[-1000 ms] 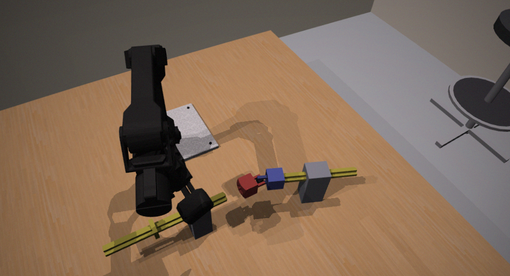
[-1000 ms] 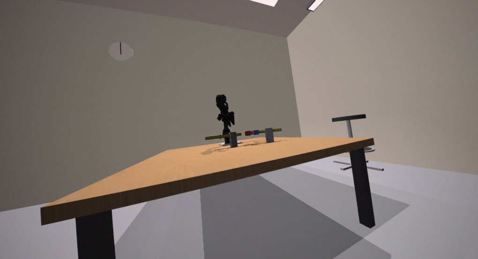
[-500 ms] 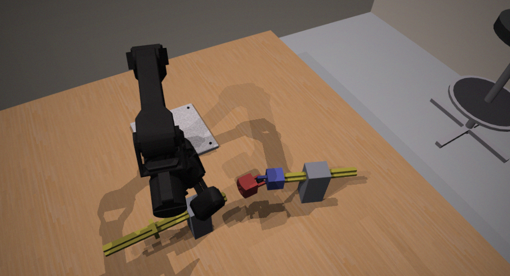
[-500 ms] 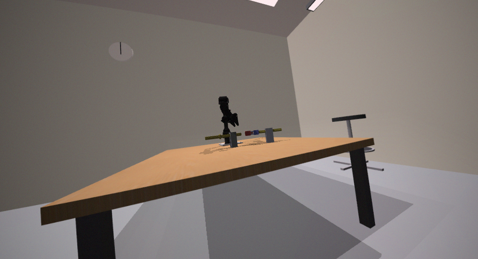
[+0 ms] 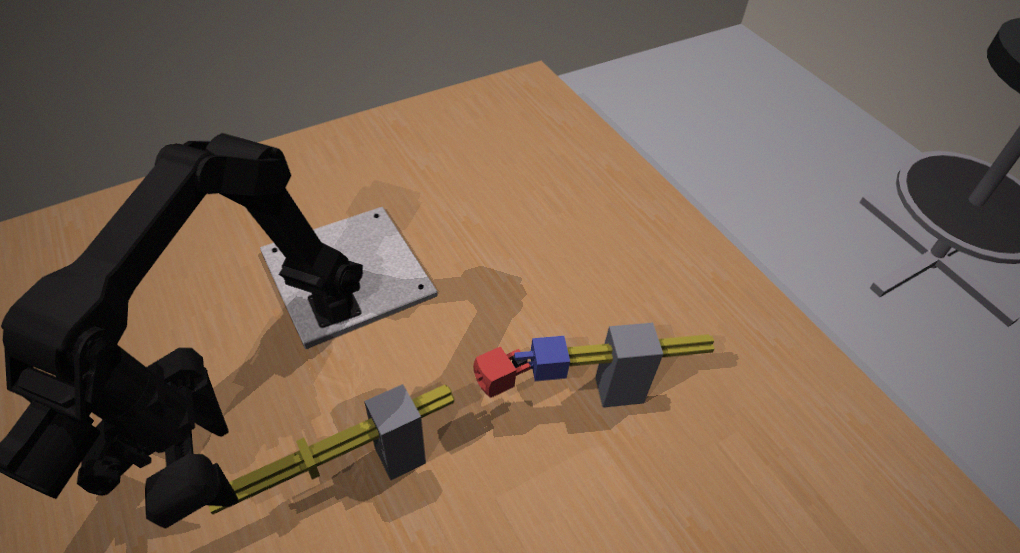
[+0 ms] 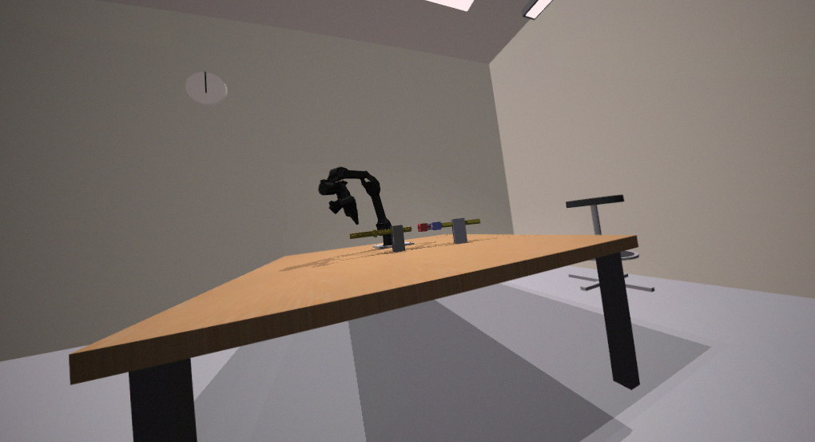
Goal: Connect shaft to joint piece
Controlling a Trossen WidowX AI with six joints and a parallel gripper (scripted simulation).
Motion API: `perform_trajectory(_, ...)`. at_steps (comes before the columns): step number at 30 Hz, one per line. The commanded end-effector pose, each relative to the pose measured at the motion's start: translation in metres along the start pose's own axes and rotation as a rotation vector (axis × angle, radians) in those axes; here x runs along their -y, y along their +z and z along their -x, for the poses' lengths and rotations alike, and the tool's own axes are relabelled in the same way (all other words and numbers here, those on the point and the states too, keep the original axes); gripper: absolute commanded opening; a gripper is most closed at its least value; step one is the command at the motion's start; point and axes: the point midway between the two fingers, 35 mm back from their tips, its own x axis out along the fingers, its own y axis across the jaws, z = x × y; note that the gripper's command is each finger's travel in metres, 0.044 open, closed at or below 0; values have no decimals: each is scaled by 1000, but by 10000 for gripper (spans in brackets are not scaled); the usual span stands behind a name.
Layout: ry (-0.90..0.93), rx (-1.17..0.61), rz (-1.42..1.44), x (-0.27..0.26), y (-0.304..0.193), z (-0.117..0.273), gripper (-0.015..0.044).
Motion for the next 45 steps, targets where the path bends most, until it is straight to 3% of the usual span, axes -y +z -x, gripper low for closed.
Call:
perform_trajectory(1,2,10,25,1,7,4,440)
perform_trajectory(17,-246,331,85,4,20,-58,440)
perform_trajectory(44,-248,336,86,11,30,-86,440)
perform_trajectory(45,-248,336,86,11,30,-86,414)
